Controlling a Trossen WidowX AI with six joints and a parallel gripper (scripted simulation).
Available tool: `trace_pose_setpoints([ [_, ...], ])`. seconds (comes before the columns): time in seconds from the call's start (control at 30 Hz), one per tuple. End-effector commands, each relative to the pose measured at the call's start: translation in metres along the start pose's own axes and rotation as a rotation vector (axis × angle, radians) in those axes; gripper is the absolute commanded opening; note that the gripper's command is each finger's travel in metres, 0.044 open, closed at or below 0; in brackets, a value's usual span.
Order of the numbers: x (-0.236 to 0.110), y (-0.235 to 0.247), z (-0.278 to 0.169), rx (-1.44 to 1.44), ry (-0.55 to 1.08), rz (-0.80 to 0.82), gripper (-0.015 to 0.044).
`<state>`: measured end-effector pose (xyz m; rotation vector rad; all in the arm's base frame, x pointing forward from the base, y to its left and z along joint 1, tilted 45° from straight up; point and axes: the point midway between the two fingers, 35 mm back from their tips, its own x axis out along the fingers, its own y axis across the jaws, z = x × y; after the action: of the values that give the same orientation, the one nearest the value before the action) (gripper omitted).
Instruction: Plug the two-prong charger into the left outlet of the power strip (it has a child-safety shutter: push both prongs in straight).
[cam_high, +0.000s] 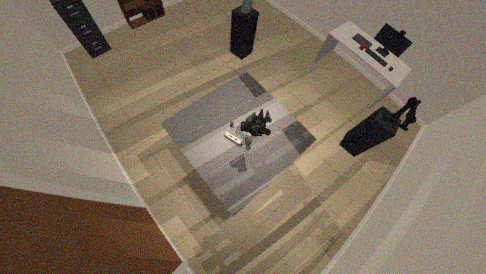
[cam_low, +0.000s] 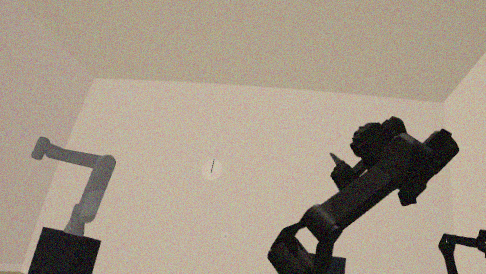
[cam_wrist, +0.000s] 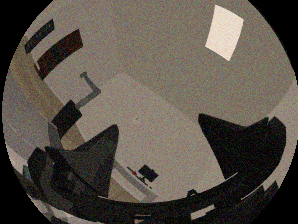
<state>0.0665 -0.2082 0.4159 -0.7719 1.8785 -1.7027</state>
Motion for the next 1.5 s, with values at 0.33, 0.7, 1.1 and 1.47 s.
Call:
trace_pose_setpoints([
  [0.33, 0.028, -0.008, -0.055, 0.134, 0.188, 0.03, 0.044],
  [0.7, 0.045, -0.011, -0.107, 0.202, 0.359, 0.051, 0.044],
  [1.1, 0.049, -0.01, -0.166, 0.279, 0.545, 0.066, 0.044],
  [1.47, 0.041, -0.007, -0.219, 0.357, 0.715, 0.072, 0.044],
])
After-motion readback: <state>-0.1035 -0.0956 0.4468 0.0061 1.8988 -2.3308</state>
